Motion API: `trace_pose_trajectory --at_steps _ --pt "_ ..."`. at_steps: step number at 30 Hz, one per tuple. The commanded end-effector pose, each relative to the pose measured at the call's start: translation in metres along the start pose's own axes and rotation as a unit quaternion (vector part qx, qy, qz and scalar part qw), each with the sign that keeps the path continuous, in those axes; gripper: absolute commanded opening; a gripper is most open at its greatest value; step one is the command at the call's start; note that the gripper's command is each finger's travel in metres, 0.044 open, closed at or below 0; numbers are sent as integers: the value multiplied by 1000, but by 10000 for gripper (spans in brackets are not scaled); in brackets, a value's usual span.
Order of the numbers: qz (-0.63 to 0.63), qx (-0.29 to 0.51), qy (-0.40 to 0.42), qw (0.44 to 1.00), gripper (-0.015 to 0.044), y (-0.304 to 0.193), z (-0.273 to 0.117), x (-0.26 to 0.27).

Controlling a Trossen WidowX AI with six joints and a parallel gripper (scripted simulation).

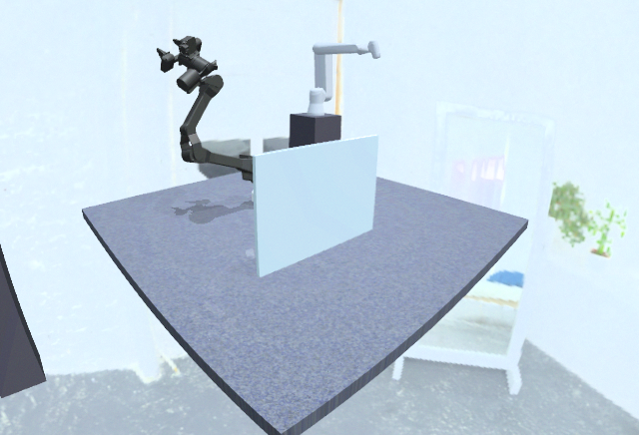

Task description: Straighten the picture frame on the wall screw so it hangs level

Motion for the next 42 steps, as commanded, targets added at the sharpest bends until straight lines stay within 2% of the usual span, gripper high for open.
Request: trace_pose_trajectory --at_steps 1,5,6,13,20,25,31,42 --pt "-2 -4 -2 1000 374 1 -1 -1" --pt "-38 -87 -49 994 269 26 -26 -11" --pt "-50 -112 -63 990 260 34 -34 -13" --pt "-142 -283 -173 933 260 77 -108 -25" --pt "-236 -435 -291 819 260 101 -200 -20" --pt "-296 -526 -375 704 260 100 -272 -6" --pt "-347 -611 -470 533 260 78 -357 19" --pt "-359 -685 -613 161 260 -25 -485 75"
Point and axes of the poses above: the point midway between the two fingers, 35 mm back from their tips, its own z axis out along the fingers, its own x axis across the jaws, y = z × x, the point moved 2 cm from there along -z, back along the fingers, and after that the axes turned 7 degrees about z, right-handed, at the moved point
